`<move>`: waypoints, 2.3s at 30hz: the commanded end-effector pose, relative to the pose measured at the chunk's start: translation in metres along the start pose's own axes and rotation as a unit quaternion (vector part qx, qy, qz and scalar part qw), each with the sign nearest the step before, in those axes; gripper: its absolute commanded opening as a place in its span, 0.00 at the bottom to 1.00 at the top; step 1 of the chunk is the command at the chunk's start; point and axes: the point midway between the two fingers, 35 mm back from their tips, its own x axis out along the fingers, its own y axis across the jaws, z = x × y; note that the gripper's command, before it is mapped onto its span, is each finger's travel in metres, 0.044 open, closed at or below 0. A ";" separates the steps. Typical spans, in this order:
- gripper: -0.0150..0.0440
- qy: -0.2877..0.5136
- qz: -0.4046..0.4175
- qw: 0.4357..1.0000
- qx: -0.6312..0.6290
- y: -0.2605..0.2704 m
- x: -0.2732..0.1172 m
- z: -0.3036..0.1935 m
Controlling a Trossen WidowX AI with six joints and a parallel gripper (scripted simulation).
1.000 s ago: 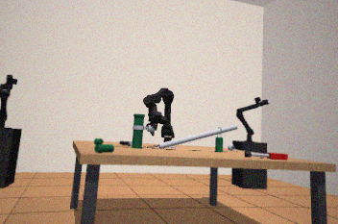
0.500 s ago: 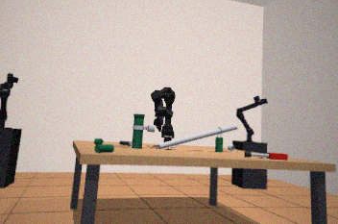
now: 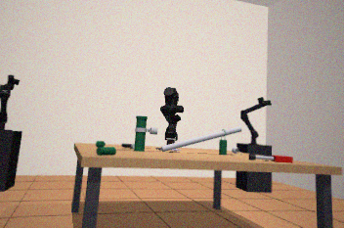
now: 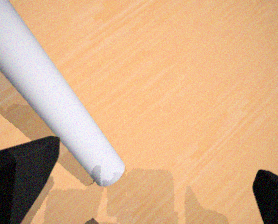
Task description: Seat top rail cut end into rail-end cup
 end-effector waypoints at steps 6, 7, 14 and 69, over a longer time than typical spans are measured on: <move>1.00 -0.001 -0.031 0.906 0.422 0.032 -0.058 0.053; 1.00 -0.002 -0.032 0.896 0.442 0.033 -0.060 0.054; 1.00 -0.003 -0.032 0.886 0.462 0.034 -0.061 0.055; 1.00 0.226 -0.081 0.343 0.908 0.073 0.019 0.056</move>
